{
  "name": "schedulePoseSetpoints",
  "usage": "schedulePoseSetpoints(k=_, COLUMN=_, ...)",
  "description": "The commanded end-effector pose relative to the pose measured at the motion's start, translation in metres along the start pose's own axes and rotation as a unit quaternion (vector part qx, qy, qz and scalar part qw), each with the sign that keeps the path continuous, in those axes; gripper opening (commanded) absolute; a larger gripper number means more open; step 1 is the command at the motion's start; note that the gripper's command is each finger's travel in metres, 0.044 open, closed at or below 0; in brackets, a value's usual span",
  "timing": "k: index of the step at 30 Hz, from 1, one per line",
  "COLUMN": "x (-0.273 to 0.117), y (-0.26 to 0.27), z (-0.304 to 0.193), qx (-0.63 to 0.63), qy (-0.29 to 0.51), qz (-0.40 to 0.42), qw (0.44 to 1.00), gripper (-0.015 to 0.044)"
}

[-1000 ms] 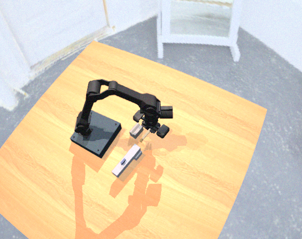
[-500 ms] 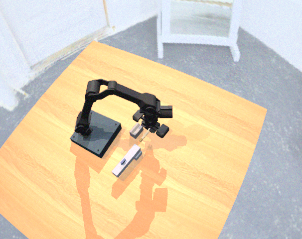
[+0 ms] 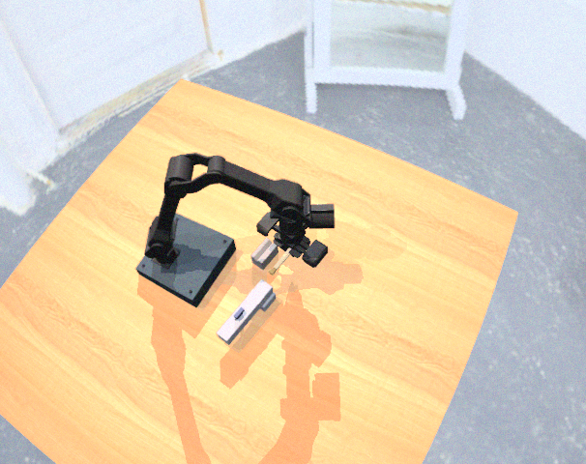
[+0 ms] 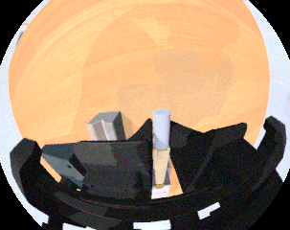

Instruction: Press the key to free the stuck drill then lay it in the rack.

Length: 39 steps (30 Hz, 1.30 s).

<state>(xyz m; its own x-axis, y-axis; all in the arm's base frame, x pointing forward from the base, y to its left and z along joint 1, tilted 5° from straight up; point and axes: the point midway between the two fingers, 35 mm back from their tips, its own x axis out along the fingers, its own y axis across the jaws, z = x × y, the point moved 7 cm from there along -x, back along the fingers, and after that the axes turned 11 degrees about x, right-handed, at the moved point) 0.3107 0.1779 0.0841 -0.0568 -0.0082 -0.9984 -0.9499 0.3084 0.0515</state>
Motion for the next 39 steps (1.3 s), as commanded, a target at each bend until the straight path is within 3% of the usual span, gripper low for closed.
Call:
schedulePoseSetpoints(k=1, x=-0.0032, y=-0.0004, z=0.0004, qx=-0.002, qy=-0.002, qz=-0.002, qw=1.0, gripper=0.0)
schedulePoseSetpoints(k=39, x=-0.012, y=-0.0001, z=-0.0001, qx=-0.002, qy=-0.002, qz=-0.002, qw=1.0, gripper=0.0)
